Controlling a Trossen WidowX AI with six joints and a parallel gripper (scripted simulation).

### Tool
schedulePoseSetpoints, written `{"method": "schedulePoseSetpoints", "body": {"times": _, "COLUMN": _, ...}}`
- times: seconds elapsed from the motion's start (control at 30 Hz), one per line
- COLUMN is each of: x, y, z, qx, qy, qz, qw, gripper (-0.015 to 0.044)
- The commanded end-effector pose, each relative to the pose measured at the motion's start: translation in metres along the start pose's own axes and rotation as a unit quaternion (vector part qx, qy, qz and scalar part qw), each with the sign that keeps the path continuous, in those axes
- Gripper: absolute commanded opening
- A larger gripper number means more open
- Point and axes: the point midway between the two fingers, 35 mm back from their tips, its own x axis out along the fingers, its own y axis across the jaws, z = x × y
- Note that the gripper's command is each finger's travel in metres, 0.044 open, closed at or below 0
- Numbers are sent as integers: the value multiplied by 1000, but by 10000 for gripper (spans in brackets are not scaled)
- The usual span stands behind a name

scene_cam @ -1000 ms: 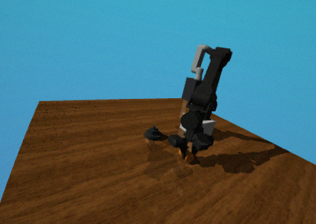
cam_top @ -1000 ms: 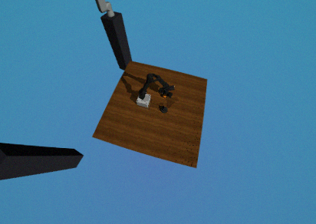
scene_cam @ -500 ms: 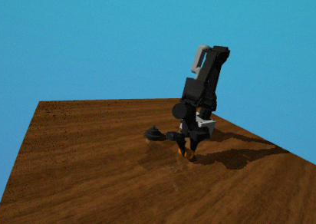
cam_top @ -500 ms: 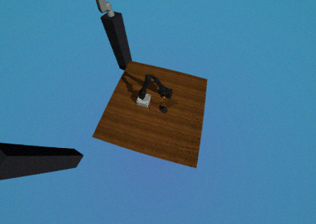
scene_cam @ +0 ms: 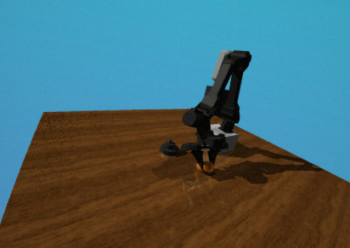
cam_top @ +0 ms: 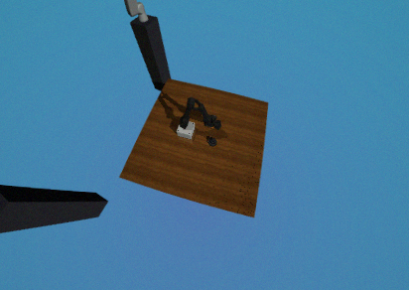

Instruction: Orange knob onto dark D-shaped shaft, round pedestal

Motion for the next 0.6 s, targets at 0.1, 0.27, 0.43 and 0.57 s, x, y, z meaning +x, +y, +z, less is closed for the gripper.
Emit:
{"method": "schedulePoseSetpoints", "body": {"times": 0.1, "x": -5, "y": 2, "z": -7, "qx": 0, "qy": -58, "qz": 2, "qw": 998, "gripper": 180}}
{"method": "schedulePoseSetpoints", "body": {"times": 0.27, "x": -8, "y": 2, "z": -12, "qx": 0, "qy": -101, "qz": 2, "qw": 995, "gripper": 180}}
{"method": "schedulePoseSetpoints", "body": {"times": 0.43, "x": -11, "y": 2, "z": -17, "qx": 0, "qy": -143, "qz": 2, "qw": 990, "gripper": 180}}
{"method": "schedulePoseSetpoints", "body": {"times": 0.57, "x": -13, "y": 2, "z": -21, "qx": 0, "qy": -177, "qz": 2, "qw": 984, "gripper": 180}}
